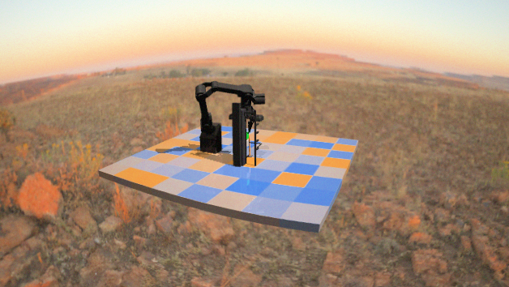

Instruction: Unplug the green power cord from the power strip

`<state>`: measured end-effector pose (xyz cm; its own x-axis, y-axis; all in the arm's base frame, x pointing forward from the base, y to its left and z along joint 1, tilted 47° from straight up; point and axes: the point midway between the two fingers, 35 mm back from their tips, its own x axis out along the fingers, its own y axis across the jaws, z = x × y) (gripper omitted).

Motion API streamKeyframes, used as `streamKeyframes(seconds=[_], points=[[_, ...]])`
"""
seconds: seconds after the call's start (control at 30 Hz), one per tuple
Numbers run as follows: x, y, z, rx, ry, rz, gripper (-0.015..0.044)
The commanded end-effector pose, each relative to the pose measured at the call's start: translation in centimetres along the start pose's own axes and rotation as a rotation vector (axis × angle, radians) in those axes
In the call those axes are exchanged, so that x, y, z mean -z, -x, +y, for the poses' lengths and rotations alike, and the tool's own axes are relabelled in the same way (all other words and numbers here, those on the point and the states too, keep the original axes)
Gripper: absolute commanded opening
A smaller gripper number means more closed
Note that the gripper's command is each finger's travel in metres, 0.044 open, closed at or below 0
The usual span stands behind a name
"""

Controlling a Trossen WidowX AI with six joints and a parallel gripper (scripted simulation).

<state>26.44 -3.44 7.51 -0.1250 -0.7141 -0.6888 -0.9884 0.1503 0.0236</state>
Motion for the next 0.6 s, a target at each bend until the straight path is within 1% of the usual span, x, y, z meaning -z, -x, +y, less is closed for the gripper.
streamKeyframes(seconds=[0.0,0.37,0.5,0.57], points=[[0.3,0.0,0.0,0.002,0.006,0.003,0.016],[0.3,-1.2,0.0,0.002,0.006,0.004,0.016],[0.2,-0.9,0.0,0.0,0.0,0.0,0.0055],[0.2,-0.9,0.0,0.0,0.0,0.0,0.0042]])
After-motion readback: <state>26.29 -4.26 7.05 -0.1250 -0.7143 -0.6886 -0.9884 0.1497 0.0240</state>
